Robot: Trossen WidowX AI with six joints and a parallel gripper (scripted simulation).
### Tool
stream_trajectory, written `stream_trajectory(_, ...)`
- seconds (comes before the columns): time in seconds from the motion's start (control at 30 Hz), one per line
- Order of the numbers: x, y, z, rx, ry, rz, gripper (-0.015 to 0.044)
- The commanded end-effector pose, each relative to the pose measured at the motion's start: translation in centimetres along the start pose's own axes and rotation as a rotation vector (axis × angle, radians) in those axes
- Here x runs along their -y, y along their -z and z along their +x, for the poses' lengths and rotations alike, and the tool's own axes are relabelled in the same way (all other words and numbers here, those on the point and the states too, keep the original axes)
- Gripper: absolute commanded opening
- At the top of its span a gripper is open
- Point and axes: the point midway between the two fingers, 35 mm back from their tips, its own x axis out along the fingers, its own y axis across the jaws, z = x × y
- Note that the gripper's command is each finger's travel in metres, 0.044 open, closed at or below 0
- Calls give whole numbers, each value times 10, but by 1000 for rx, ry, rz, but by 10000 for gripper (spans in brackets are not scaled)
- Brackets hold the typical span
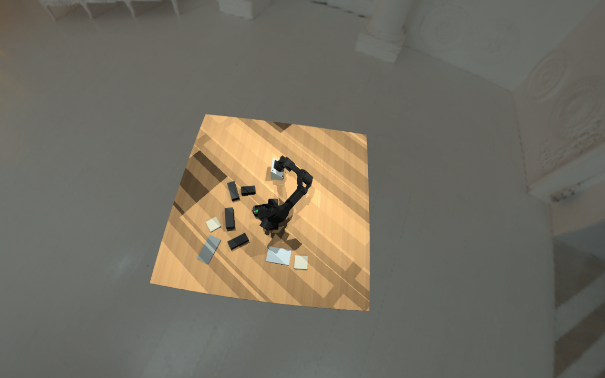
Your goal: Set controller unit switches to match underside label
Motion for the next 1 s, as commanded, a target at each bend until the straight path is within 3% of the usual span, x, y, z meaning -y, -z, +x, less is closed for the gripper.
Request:
stream_trajectory(0.0, 10, -2, 6, -1, 23, 11, 0)
stream_trajectory(0.8, 37, -1, 14, -1, 25, 12, 0)
stream_trajectory(0.97, 9, -1, -16, 3, 0, 2, 0)
